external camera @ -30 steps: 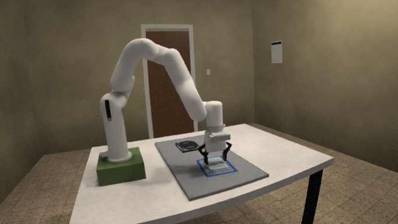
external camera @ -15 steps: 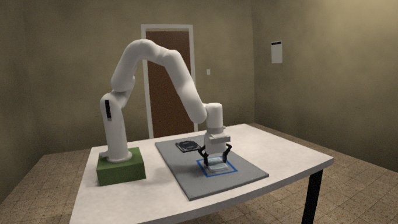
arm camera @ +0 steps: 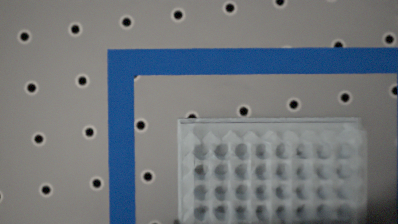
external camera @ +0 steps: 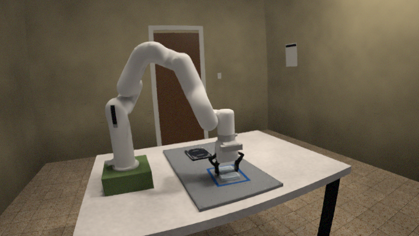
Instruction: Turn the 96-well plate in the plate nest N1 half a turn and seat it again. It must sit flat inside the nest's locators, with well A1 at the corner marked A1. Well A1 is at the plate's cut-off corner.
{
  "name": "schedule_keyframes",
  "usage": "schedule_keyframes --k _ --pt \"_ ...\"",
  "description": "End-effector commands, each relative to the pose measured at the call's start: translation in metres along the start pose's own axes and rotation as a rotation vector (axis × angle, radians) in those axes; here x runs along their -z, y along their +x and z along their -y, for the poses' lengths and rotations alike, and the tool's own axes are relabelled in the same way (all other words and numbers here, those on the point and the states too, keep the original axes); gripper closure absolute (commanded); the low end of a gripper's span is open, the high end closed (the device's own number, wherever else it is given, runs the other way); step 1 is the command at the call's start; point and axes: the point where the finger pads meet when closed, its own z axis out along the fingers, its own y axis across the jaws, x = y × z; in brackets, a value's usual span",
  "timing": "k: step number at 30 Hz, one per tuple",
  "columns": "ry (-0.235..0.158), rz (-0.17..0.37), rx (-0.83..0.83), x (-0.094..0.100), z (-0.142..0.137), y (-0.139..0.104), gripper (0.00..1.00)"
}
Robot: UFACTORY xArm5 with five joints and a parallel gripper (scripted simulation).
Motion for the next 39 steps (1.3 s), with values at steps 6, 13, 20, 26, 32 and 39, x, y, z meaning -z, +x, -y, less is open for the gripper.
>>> schedule_keyframes --k 6,13,20,26,32,39 --pt "0.002 -0.011 0.000 0.0019 0.0015 0.0003 1.00" --pt "0.002 -0.011 0.000 0.0019 0.0015 0.0003 1.00" --pt "0.002 -0.011 0.000 0.0019 0.0015 0.0003 1.00" --pt "0.002 -0.011 0.000 0.0019 0.0015 0.0003 1.00" --pt "0.002 -0.011 0.000 0.0019 0.0015 0.0003 1.00" --pt "0.002 -0.011 0.000 0.0019 0.0015 0.0003 1.00"
